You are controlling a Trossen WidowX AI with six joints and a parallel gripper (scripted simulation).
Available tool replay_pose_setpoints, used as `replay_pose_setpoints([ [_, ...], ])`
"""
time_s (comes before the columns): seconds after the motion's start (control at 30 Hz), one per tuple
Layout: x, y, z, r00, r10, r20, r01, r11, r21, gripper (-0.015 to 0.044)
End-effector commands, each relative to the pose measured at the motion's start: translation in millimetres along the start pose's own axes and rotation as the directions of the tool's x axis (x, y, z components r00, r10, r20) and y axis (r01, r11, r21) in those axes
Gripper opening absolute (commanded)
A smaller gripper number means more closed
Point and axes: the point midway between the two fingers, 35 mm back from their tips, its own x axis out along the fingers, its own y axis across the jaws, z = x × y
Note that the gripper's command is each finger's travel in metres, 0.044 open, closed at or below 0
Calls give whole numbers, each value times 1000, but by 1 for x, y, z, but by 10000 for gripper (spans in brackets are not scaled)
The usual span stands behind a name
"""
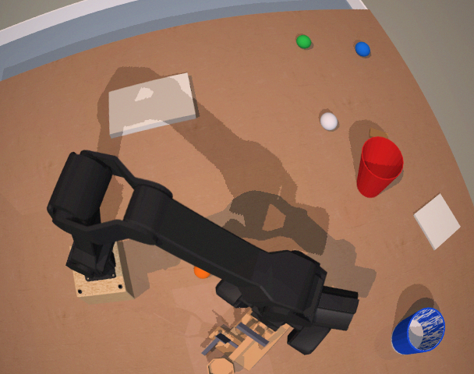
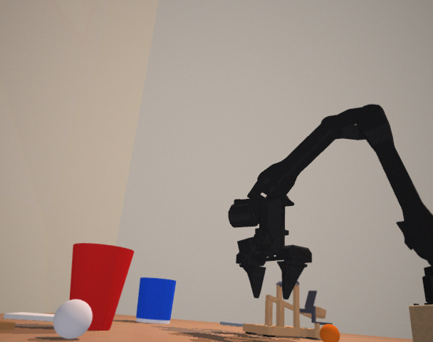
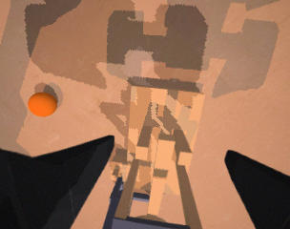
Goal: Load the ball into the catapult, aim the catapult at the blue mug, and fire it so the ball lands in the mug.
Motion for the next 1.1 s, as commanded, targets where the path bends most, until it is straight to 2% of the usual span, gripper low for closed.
replay_pose_setpoints([
  [0.0, 10, 2, -1, 1000, 9, -3, -9, 1000, 3, 440],
  [0.77, 39, 4, -1, 1000, 9, -3, -9, 1000, 3, 440],
  [1.07, 36, 2, -1, 1000, 3, -1, -3, 1000, 0, 204],
])
